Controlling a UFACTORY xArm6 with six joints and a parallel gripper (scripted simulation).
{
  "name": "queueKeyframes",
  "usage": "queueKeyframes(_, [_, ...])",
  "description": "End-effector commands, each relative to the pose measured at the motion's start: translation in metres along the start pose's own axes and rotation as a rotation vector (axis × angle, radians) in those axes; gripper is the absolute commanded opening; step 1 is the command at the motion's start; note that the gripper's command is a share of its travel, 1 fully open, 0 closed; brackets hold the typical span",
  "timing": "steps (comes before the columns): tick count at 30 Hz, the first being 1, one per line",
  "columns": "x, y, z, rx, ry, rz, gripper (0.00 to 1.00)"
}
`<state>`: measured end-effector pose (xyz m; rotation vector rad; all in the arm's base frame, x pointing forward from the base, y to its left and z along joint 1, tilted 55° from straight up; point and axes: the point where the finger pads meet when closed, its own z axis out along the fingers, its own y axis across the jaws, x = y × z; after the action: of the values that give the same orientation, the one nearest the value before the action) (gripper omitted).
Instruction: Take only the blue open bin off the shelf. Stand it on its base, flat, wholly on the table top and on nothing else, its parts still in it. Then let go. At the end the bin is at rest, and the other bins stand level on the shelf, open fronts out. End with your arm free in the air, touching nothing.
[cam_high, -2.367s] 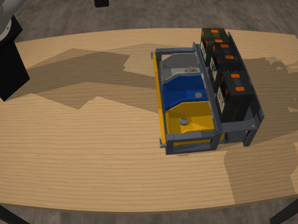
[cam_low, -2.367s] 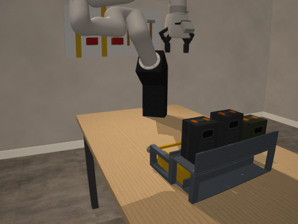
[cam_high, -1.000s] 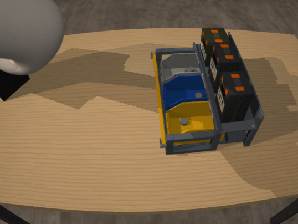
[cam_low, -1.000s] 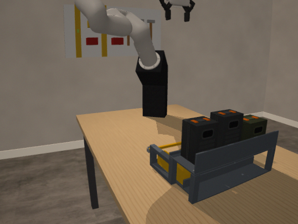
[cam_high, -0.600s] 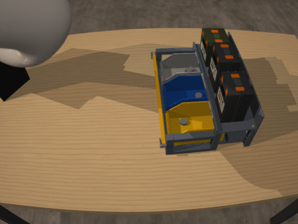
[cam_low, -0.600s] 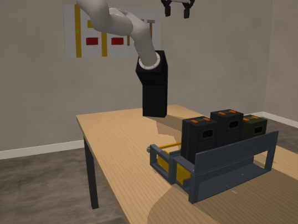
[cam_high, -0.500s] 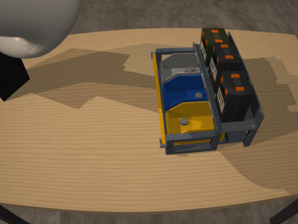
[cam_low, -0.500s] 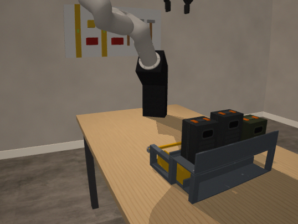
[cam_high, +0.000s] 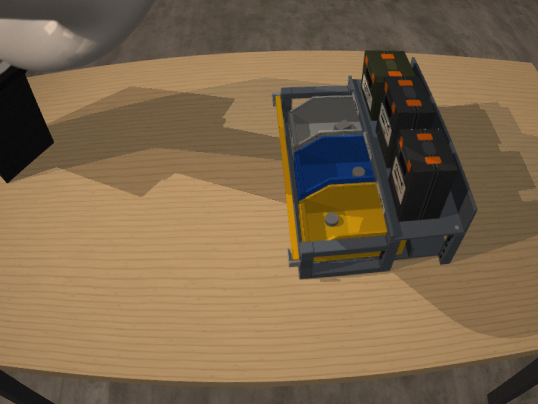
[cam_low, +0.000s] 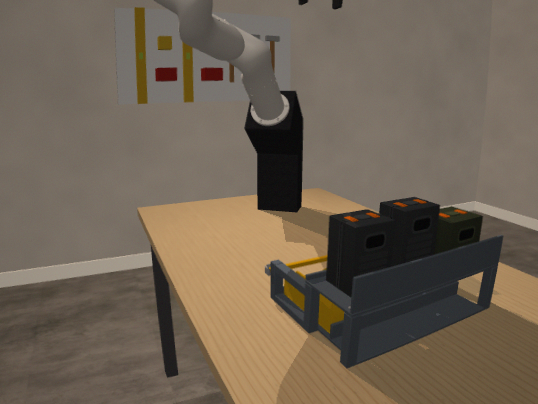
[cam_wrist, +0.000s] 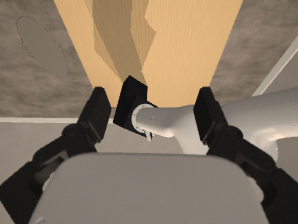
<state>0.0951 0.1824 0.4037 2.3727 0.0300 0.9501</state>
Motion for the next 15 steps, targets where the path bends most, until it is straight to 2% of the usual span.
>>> queueKeyframes(1, [0.0000, -0.0010, -0.0272, 0.002, 0.000, 0.000, 1.00])
queueKeyframes(2, [-0.0001, -0.0010, -0.0349, 0.002, 0.000, -0.001, 1.00])
queueKeyframes(15, [0.0000, -0.0010, -0.0328, 0.002, 0.000, 0.000, 1.00])
